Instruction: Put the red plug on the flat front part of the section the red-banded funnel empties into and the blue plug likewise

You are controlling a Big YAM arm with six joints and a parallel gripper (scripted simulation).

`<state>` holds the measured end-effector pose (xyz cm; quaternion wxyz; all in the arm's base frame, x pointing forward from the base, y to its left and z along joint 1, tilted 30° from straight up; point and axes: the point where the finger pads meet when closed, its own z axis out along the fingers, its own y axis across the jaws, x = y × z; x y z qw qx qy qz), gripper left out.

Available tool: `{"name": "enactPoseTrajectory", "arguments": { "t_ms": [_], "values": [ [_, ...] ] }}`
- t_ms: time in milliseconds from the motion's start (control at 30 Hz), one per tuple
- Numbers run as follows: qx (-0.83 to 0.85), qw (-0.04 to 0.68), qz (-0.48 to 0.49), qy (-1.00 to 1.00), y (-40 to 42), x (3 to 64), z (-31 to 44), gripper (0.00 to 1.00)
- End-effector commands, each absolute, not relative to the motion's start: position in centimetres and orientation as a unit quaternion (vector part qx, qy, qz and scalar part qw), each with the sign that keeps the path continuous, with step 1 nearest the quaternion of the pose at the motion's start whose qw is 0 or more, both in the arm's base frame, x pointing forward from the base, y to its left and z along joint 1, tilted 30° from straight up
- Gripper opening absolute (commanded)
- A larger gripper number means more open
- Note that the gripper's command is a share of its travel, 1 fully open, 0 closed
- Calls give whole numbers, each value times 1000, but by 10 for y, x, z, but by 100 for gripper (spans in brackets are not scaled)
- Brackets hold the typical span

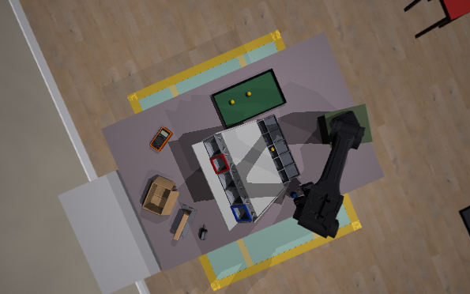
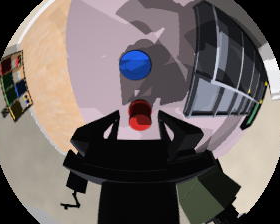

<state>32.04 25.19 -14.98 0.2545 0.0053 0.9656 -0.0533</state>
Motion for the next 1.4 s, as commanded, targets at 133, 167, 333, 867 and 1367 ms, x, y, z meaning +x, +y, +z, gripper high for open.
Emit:
{"name": "enactPoseTrajectory", "arguments": {
  "t_ms": [133, 167, 333, 867, 1367],
  "values": [
    [8, 251, -57, 966, 246, 324, -158, 63],
    [8, 251, -57, 966, 246, 324, -158, 63],
    [8, 251, -57, 966, 246, 324, -158, 63],
    [6, 248, -61, 967, 239, 319, -162, 63],
    [8, 250, -58, 966, 242, 322, -161, 63]
  ]
}}
